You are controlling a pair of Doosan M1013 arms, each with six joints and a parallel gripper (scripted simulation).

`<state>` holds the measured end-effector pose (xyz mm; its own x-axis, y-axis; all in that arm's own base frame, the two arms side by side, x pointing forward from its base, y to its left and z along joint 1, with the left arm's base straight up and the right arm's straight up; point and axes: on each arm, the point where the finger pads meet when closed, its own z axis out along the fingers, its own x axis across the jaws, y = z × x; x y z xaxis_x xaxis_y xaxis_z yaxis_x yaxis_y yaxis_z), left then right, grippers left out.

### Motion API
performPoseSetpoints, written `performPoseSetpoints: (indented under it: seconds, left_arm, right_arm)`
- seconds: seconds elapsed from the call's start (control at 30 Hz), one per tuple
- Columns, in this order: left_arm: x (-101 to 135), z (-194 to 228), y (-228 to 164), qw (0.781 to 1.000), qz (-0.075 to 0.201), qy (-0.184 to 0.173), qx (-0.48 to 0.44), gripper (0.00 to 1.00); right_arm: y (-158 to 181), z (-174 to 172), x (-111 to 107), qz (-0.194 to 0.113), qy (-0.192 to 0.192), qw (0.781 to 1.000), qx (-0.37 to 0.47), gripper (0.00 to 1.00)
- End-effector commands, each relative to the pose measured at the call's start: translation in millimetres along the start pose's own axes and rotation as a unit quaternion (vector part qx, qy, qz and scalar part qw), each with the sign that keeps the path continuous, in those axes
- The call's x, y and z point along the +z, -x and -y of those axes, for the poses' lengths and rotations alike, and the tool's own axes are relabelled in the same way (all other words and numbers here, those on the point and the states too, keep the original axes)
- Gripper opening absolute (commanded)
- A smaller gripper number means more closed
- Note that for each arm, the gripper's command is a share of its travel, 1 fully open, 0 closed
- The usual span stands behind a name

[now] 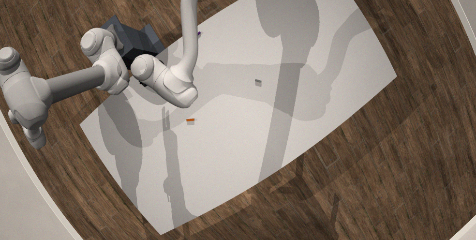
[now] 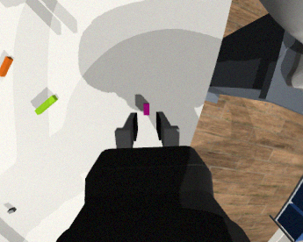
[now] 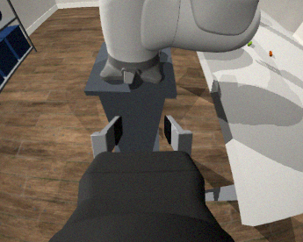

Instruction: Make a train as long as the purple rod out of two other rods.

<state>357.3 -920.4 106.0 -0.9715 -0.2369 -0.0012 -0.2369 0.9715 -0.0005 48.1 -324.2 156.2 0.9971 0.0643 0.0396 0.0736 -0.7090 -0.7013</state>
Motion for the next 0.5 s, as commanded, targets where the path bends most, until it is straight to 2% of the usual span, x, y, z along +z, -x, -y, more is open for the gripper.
performPoseSetpoints:
  seconds: [0.0, 0.03, 0.47]
  left_arm:
    - [-7.4, -1.2, -2.7, 1.000, -0.001, 0.000, 0.003, 0.54]
    - [-6.8, -1.4, -2.7, 1.000, -0.001, 0.000, 0.003, 1.00]
    - [-6.7, -0.8, -2.6, 1.000, -0.001, -0.001, 0.003, 1.00]
  right_arm:
    - [3.5, 3.8, -0.1, 0.003, -0.003, 1.000, -0.002, 1.00]
    - [3.5, 3.8, -0.1, 0.003, -0.003, 1.000, -0.002, 1.00]
    - [3.5, 3.8, -0.1, 0.003, -0.003, 1.000, -0.002, 1.00]
